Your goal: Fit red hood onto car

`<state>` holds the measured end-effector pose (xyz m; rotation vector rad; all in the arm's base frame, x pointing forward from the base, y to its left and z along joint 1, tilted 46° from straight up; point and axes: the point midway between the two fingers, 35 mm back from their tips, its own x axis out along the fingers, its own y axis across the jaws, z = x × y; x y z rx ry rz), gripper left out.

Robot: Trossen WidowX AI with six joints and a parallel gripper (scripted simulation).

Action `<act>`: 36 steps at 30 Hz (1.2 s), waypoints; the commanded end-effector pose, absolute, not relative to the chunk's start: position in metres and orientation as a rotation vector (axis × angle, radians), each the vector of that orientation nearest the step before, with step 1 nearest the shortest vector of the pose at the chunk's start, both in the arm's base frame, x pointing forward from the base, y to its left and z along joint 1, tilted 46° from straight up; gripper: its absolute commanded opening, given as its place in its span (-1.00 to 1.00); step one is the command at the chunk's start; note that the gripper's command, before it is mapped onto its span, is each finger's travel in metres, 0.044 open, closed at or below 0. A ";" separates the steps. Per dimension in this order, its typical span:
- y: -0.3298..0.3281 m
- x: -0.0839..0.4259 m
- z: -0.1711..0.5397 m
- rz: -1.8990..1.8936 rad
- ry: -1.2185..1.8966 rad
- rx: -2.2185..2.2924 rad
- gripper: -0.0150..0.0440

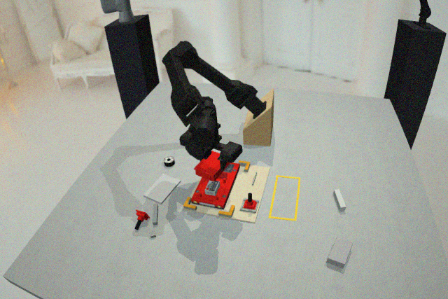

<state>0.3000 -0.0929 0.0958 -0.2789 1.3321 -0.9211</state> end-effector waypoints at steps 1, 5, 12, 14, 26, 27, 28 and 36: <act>-0.094 0.307 0.098 -0.869 1.365 -0.338 -0.49; -0.095 0.312 0.098 -0.808 1.407 -0.408 -0.49; -0.096 0.318 0.098 -0.737 1.452 -0.487 -0.49; -0.096 0.318 0.098 -0.737 1.452 -0.487 -0.49; -0.131 0.317 0.067 -0.739 1.450 -0.489 -0.49; -0.132 0.317 0.066 -0.739 1.450 -0.489 -0.49; -0.133 0.317 0.065 -0.740 1.450 -0.489 -0.49; -0.133 0.317 0.065 -0.739 1.450 -0.489 -0.49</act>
